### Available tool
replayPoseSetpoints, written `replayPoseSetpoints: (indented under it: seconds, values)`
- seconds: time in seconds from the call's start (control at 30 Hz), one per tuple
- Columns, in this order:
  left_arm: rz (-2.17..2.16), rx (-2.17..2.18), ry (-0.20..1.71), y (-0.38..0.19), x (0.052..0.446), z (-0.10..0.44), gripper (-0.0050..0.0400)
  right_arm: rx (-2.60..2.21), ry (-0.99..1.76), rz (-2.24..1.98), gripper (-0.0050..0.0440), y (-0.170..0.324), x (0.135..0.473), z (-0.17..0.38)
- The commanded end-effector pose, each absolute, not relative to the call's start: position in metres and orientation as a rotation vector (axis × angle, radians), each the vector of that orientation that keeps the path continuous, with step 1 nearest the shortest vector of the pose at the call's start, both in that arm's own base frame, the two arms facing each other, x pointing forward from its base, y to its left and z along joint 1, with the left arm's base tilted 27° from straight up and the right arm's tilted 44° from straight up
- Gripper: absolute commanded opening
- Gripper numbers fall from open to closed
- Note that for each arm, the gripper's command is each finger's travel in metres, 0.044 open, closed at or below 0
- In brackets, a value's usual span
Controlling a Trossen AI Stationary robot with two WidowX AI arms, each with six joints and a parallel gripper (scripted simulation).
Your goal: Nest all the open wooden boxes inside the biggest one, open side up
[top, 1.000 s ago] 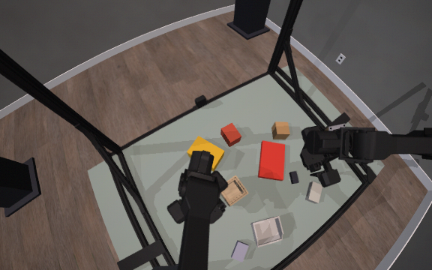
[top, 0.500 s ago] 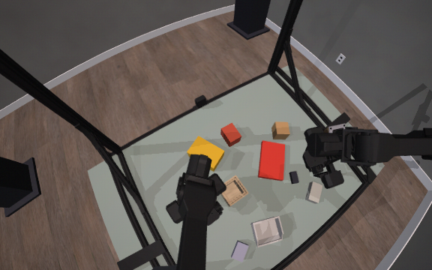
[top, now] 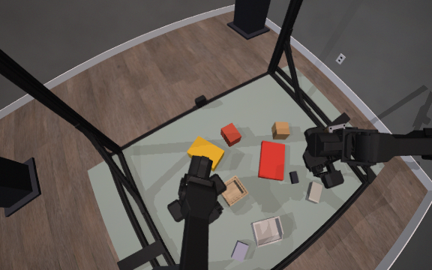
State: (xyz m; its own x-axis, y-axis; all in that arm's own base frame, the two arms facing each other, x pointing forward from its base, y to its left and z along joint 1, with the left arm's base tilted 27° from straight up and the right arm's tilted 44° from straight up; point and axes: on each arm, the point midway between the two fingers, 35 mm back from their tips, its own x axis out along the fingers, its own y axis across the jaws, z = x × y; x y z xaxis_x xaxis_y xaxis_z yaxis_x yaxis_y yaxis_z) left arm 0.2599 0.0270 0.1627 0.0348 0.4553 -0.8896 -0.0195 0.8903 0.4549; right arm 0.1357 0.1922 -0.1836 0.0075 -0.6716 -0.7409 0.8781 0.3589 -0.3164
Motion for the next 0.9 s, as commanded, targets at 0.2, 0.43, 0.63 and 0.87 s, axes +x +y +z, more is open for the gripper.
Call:
replayPoseSetpoints:
  seconds: [0.2, 0.43, 0.63, 0.87]
  values:
    - [0.378, 0.359, 1.504, 0.027, 0.26, 0.162, 0.04, 0.247, 0.957, -1.253, 0.04, 0.173, 0.133, -0.198]
    - [0.378, 0.359, 1.504, 0.027, 0.26, 0.162, 0.04, 0.252, 0.954, -1.255, 0.04, 0.168, 0.133, -0.204]
    - [0.378, 0.359, 1.504, 0.027, 0.26, 0.162, 0.04, 0.257, 0.95, -1.258, 0.04, 0.161, 0.133, -0.211]
    - [0.378, 0.359, 1.504, 0.027, 0.26, 0.162, 0.04, 0.261, 0.946, -1.261, 0.04, 0.155, 0.133, -0.217]
